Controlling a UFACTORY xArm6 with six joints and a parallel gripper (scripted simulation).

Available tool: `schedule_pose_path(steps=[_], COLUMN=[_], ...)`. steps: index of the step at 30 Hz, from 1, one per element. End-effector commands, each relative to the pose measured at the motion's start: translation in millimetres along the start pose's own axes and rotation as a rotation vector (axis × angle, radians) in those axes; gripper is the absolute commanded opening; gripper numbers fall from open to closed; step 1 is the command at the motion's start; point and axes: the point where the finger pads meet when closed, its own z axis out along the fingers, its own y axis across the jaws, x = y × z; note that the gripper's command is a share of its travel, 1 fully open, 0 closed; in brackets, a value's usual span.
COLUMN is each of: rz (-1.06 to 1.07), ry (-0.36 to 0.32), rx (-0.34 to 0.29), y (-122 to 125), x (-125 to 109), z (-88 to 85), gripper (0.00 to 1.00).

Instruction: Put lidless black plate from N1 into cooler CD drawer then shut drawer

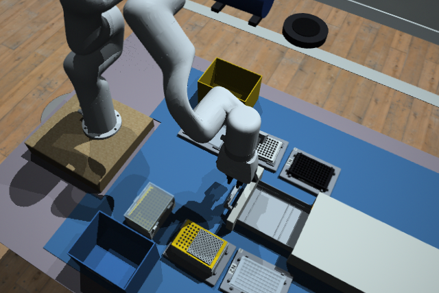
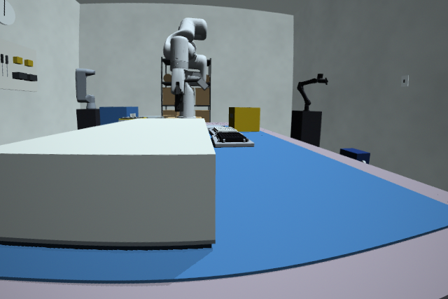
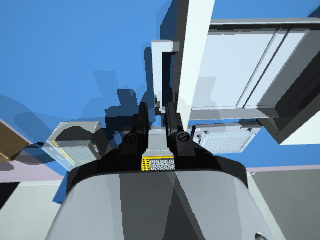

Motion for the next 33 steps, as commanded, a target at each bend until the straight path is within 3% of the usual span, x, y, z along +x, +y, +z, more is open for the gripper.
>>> schedule_pose_path(steps=[1, 23, 33], rz=[0.0, 0.0, 0.0], ry=[0.0, 0.0, 0.0], rx=[-0.004, -0.004, -0.004], y=[1.4, 1.3, 1.3], x=[0.0, 0.0, 0.0], z=[-6.2, -39.6, -39.6], gripper=[0.21, 0.21, 0.21])
